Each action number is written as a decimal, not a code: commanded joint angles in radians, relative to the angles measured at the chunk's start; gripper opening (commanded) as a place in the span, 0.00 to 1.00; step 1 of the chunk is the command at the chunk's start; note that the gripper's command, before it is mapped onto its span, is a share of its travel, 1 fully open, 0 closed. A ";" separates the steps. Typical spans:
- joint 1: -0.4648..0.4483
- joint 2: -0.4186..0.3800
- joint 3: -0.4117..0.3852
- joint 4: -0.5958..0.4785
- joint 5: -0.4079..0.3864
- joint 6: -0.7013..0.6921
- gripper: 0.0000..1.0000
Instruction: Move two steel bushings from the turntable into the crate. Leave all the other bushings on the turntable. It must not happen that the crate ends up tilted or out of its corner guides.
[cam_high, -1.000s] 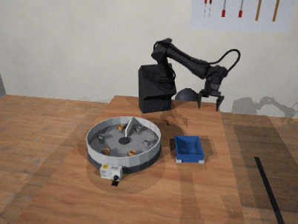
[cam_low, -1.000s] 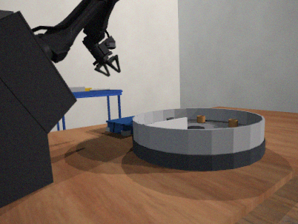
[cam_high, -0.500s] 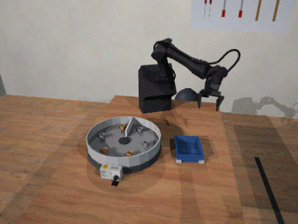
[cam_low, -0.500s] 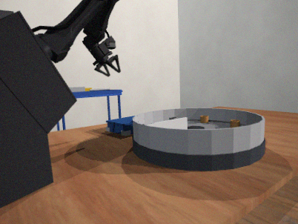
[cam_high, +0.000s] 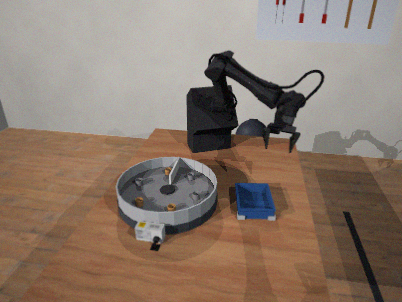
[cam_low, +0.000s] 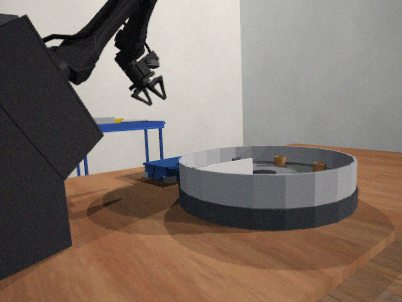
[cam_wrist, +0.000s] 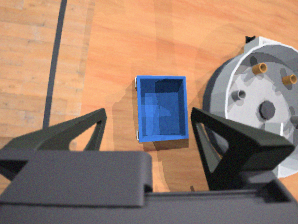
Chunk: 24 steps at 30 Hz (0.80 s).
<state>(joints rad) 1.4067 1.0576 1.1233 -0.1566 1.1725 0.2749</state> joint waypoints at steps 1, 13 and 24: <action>-0.053 -0.013 -0.019 0.017 -0.054 -0.016 1.00; -0.379 -0.028 -0.033 0.048 -0.307 -0.082 1.00; -0.734 -0.033 -0.054 0.091 -0.595 -0.156 1.00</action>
<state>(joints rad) 0.7654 1.0592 1.0874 -0.1032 0.6872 0.1535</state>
